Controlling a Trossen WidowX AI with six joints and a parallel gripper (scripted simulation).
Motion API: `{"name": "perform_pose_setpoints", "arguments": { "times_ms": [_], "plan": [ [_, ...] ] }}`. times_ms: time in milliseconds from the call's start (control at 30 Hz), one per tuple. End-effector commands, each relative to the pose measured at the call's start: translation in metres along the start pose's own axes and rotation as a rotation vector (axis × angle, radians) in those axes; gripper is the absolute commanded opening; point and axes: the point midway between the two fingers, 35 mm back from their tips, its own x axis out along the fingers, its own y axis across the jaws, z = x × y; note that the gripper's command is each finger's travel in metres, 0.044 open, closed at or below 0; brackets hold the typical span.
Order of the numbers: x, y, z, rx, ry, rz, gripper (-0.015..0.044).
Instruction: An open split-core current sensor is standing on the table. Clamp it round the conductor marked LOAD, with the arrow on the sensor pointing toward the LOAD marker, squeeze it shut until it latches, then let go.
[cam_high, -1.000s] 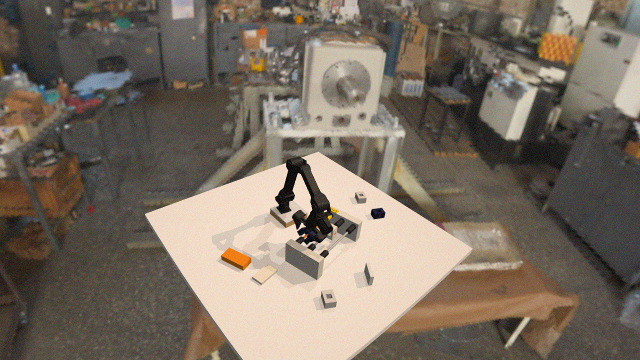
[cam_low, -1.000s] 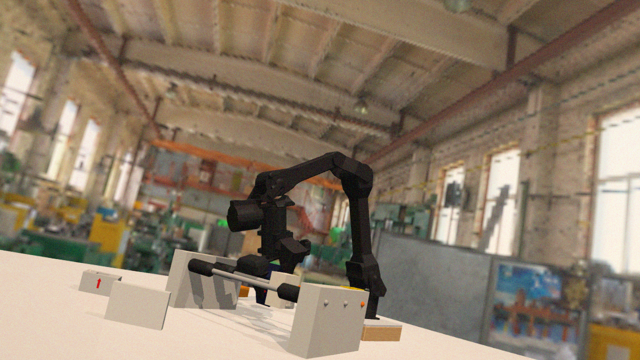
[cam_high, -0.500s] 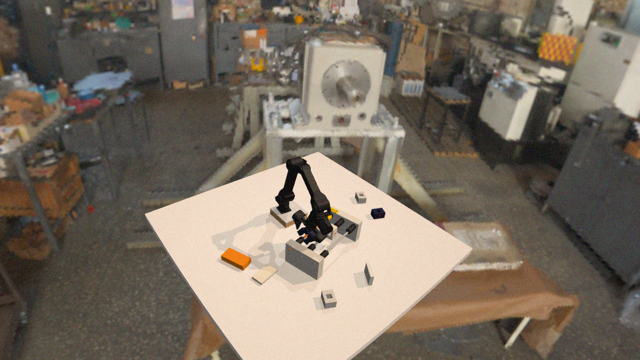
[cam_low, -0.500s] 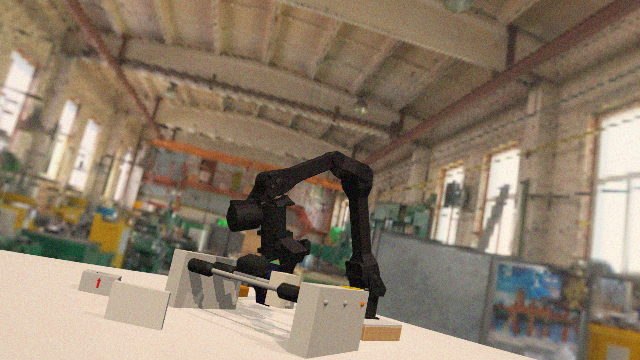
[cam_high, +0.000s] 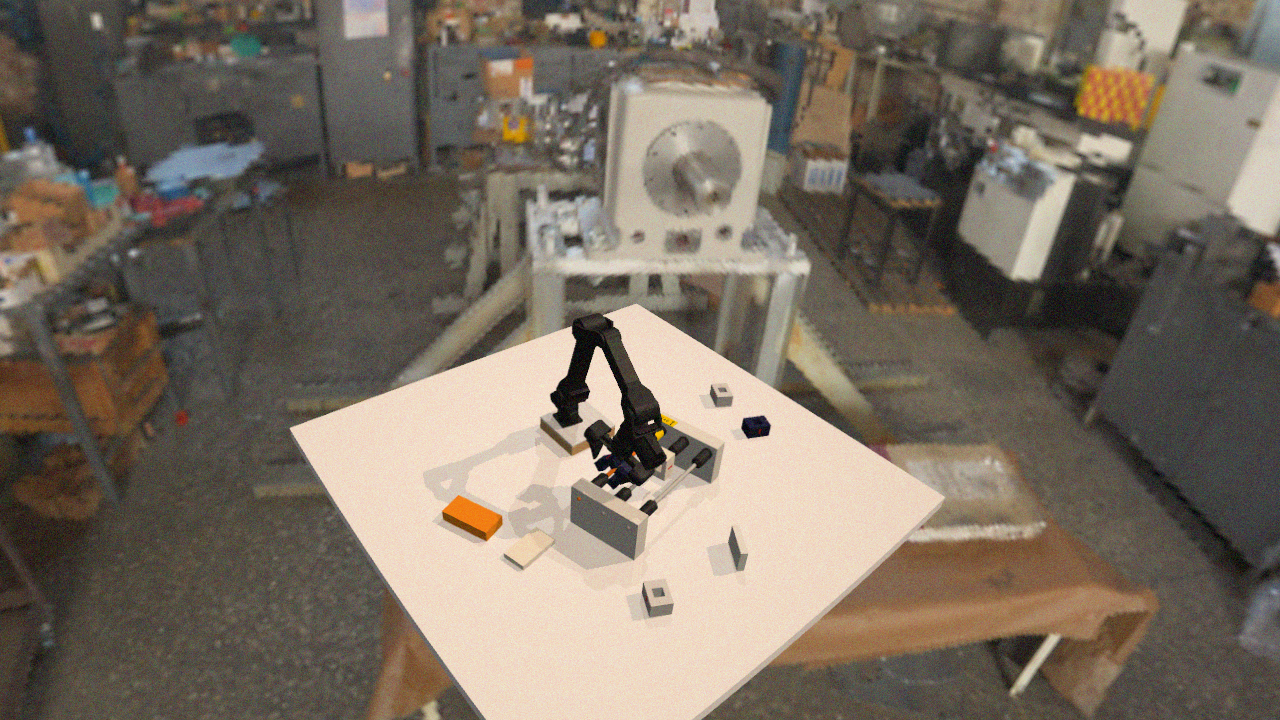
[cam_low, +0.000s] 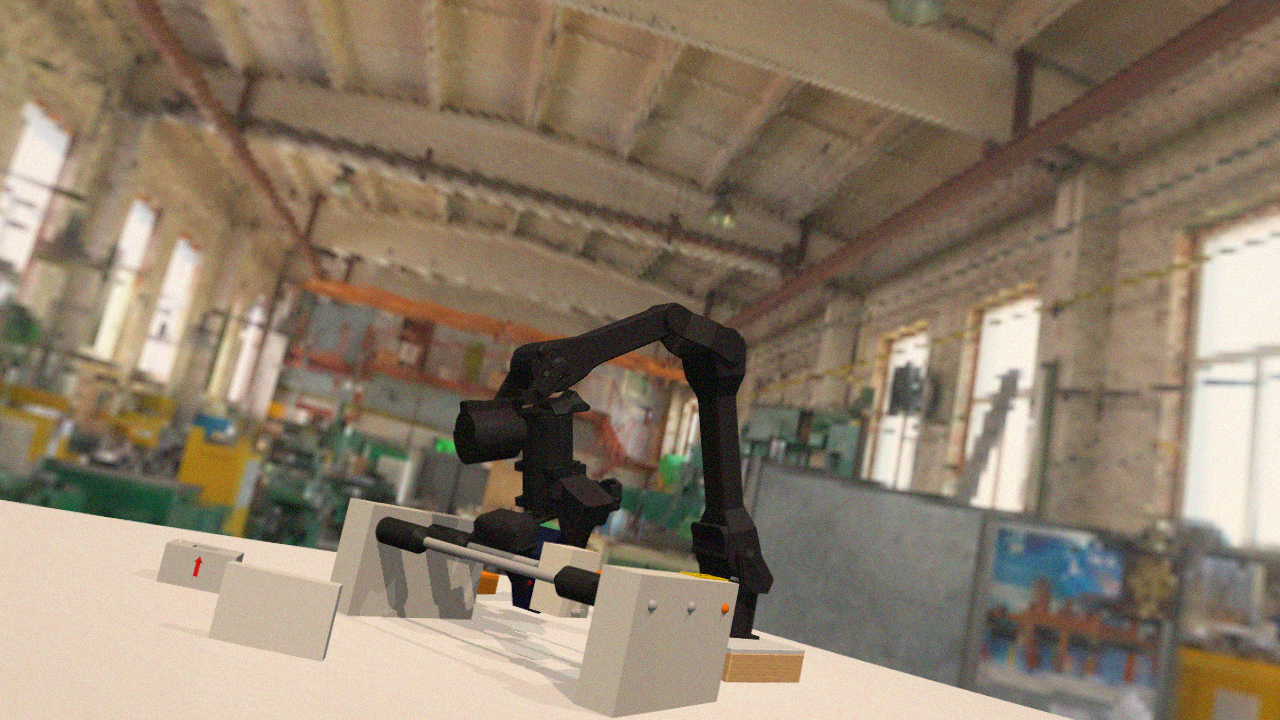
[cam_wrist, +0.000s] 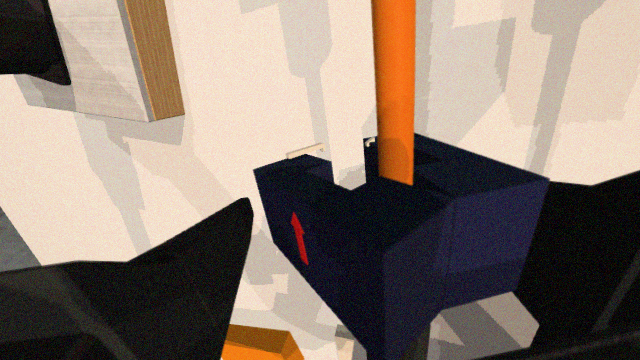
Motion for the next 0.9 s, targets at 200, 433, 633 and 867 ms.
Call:
{"name": "perform_pose_setpoints", "arguments": {
  "times_ms": [200, 433, 633, 867],
  "plan": [
    [-0.0005, 0.0093, 0.0010, -0.003, -0.003, 0.030, 0.0440],
    [-0.0006, 0.0094, 0.0010, -0.003, -0.003, 0.030, 0.0440],
    [0.0000, 0.0000, 0.0000, 0.000, 0.000, 0.000, 0.0407],
    [0.0000, 0.0000, 0.0000, 0.000, 0.000, 0.000, 0.0360]
  ]
}}
